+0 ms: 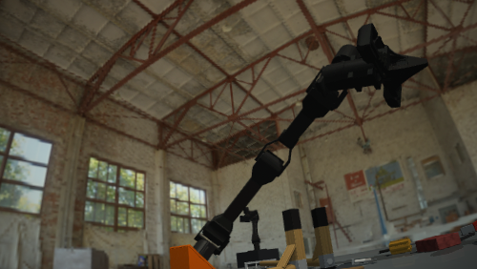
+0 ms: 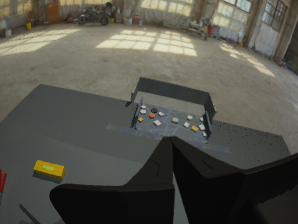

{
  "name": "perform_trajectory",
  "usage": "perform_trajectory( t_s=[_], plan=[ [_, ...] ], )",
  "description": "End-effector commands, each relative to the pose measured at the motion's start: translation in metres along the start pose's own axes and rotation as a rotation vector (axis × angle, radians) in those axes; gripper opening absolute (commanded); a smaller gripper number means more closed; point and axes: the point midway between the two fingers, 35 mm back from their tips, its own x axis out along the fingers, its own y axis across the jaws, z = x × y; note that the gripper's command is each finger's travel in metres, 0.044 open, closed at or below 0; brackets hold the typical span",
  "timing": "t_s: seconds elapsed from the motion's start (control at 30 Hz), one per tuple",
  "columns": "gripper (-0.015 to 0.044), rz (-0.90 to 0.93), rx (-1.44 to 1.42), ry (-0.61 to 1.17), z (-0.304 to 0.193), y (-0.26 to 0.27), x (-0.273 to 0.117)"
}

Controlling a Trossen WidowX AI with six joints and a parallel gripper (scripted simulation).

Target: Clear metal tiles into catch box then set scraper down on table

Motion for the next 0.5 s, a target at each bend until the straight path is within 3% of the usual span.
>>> perform_trajectory(
  t_s=[0.0, 0.47],
  plan=[
    [0.0000, 0.007, 0.027, 0.005, -0.007, 0.005, 0.008],
    [0.0000, 0.057, 0.133, 0.045, -0.039, 0.033, 0.043]
  ],
)
